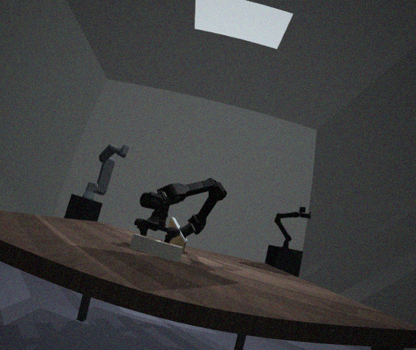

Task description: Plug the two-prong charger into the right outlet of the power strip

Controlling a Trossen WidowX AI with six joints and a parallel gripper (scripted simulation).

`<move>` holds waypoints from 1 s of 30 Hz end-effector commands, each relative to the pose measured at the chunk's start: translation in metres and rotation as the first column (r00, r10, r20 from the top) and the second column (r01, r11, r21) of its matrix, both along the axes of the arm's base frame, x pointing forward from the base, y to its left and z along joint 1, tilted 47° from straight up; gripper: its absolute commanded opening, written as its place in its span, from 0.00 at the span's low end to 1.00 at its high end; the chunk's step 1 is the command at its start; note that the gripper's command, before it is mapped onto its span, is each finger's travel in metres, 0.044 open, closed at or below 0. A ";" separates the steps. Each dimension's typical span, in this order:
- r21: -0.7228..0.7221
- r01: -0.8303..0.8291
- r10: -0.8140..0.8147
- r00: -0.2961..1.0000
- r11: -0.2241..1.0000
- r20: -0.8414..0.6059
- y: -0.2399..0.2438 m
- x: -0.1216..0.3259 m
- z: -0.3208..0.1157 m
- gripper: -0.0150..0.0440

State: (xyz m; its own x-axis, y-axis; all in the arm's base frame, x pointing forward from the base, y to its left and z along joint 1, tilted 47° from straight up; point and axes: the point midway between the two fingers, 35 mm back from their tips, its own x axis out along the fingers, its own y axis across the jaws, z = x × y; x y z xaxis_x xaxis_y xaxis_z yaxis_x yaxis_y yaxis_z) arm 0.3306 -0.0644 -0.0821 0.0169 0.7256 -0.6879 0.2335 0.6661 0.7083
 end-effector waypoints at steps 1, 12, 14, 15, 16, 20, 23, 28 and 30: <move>0.004 0.000 0.000 1.000 1.000 -0.003 0.002 -0.003 -0.001 1.00; 0.003 0.002 -0.002 1.000 1.000 0.003 0.002 -0.006 0.000 1.00; 0.002 0.003 -0.003 1.000 1.000 0.004 0.002 -0.006 0.000 1.00; 0.002 0.003 -0.003 1.000 1.000 0.005 0.002 -0.007 0.000 1.00; 0.002 0.003 -0.003 1.000 1.000 0.005 0.002 -0.007 0.000 1.00; 0.002 0.004 -0.004 1.000 1.000 0.007 0.003 -0.008 0.000 1.00; 0.001 0.004 -0.004 1.000 1.000 0.009 0.003 -0.009 0.000 1.00; 0.001 0.005 -0.005 1.000 1.000 0.011 0.003 -0.010 0.000 1.00; 0.000 0.005 -0.005 1.000 1.000 0.012 0.003 -0.011 0.000 1.00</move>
